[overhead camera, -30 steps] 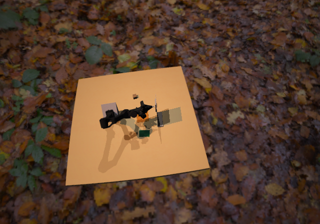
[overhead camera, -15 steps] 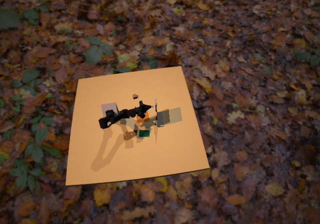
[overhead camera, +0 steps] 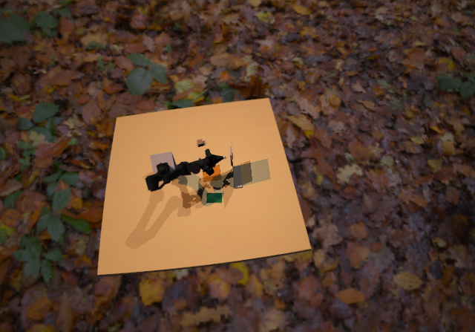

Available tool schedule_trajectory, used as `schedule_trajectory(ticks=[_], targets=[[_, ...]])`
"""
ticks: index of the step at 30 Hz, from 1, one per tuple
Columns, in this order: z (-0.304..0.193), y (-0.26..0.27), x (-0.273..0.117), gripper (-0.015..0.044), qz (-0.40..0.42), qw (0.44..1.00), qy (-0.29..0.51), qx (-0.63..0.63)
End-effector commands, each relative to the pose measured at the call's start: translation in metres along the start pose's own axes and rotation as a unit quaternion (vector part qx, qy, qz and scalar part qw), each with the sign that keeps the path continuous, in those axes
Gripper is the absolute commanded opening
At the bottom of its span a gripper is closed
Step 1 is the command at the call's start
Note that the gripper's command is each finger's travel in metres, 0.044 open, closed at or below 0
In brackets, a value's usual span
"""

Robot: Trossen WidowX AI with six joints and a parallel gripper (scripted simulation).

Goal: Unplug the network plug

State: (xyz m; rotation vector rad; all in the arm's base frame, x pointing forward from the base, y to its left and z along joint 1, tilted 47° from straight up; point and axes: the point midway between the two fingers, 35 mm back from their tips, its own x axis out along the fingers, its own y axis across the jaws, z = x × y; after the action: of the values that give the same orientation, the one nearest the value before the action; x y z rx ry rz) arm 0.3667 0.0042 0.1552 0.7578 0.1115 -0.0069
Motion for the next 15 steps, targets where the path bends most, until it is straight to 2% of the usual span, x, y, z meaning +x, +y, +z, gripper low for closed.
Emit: schedule_trajectory(ticks=[1, 15], targets=[[0.0000, 0.0014, -0.0037, 0.0000, 0.002, 1.000, -0.004, 0.001], [-0.0047, 0.0014, -0.0112, 0.0000, 0.001, 1.000, -0.004, 0.001]])
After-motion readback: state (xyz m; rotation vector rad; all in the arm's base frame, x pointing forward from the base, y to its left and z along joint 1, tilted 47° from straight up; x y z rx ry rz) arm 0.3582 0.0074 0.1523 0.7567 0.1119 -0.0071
